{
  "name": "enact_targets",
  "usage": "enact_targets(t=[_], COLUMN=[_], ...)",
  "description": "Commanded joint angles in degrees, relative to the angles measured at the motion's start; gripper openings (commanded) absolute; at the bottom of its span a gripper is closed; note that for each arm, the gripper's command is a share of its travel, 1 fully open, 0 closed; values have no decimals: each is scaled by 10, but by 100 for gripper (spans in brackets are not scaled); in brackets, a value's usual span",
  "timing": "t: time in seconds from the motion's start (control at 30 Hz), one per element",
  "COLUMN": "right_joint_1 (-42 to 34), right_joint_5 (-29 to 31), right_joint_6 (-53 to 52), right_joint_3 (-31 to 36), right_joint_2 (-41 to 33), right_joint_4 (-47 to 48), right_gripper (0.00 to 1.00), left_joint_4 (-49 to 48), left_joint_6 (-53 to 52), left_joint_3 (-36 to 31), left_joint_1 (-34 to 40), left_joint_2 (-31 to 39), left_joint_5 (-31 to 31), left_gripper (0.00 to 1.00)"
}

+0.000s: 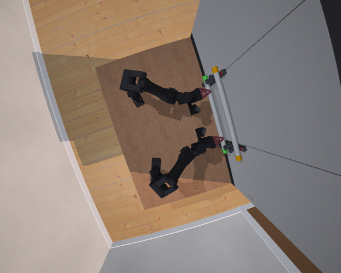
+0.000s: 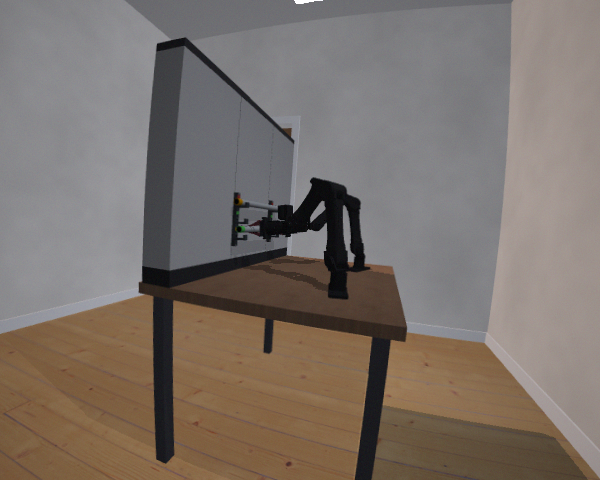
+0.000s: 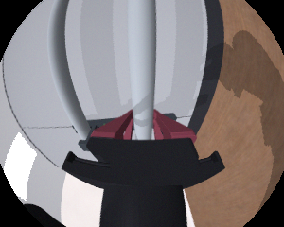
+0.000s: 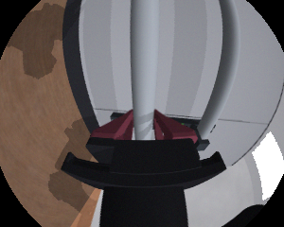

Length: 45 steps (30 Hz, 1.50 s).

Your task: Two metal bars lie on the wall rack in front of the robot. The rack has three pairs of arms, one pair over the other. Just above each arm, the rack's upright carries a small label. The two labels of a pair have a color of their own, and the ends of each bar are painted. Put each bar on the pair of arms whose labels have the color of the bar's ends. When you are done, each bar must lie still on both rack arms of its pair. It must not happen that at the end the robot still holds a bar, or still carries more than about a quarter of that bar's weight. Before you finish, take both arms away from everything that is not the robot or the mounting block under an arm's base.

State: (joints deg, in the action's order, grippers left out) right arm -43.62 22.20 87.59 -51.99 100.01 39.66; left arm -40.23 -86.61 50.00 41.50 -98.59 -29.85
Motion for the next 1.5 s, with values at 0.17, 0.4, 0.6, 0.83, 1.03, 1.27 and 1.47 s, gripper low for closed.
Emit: enact_targets(t=[0.17,0.4,0.6,0.83,1.03,1.27,1.47], right_joint_1=[-7,-12,-16,-19,-24,-27,-28], right_joint_5=[15,19,23,26,31,34,35], right_joint_6=[22,22,22,22,22,22,23], right_joint_3=[10,22,32,42,55,66,59], right_joint_2=[-36,-49,-60,-68,-77,-85,-94], right_joint_4=[55,54,53,55,59,63,47], right_gripper=[0,0,0,0,0,0,0], left_joint_4=[-54,-53,-52,-54,-58,-62,-47], left_joint_6=[-30,-30,-30,-30,-30,-30,-31], left_joint_3=[-9,-21,-30,-40,-52,-62,-55], left_joint_1=[9,15,21,25,31,36,36], left_joint_2=[35,47,58,65,73,80,89], left_joint_5=[-20,-26,-31,-36,-42,-47,-47], left_gripper=[0,0,0,0,0,0,0])
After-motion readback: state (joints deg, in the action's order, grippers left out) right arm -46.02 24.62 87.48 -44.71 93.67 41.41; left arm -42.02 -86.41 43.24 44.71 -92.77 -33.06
